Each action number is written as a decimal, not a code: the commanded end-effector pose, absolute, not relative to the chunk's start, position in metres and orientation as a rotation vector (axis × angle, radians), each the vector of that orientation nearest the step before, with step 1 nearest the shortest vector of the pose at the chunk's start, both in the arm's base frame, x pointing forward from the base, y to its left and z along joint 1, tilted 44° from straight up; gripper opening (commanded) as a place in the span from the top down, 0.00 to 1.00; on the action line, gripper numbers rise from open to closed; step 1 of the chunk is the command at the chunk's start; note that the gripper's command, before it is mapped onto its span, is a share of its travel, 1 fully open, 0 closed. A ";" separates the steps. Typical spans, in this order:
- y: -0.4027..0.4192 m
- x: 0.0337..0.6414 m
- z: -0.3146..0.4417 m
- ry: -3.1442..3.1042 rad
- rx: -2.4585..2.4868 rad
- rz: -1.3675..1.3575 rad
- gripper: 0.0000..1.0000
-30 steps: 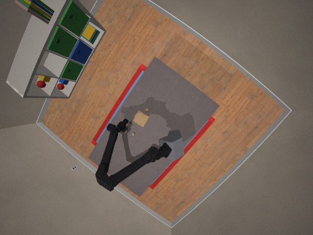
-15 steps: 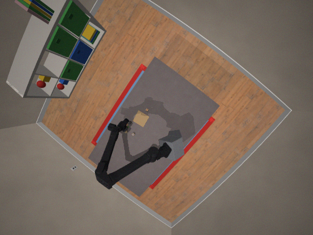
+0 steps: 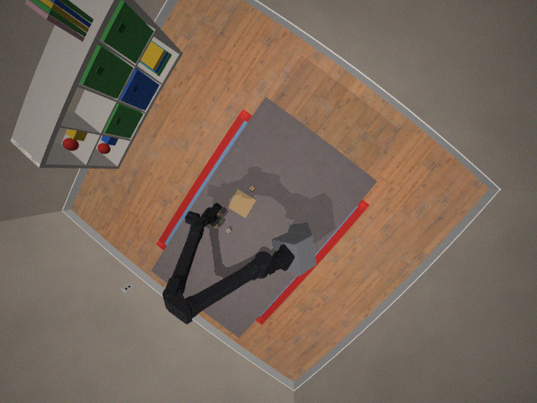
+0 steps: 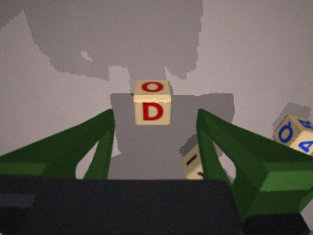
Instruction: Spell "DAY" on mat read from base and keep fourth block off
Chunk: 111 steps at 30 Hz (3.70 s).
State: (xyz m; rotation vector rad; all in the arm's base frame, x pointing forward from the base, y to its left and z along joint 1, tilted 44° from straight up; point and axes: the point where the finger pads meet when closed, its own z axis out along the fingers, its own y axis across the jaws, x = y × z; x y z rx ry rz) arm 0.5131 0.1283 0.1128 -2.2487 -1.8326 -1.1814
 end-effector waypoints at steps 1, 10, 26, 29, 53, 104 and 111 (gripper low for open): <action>0.134 0.525 0.120 -1.827 -2.247 -1.212 0.42; 0.134 0.525 0.120 -1.827 -2.247 -1.212 0.42; 0.135 0.523 0.120 -1.827 -2.247 -1.197 0.42; 0.135 0.523 0.119 -1.825 -2.249 -1.185 0.42; 0.134 0.522 0.118 -1.823 -2.251 -1.181 0.42; 0.138 0.524 0.114 -1.830 -2.245 -1.207 0.42; 0.144 0.533 0.107 -1.830 -2.244 -1.214 0.42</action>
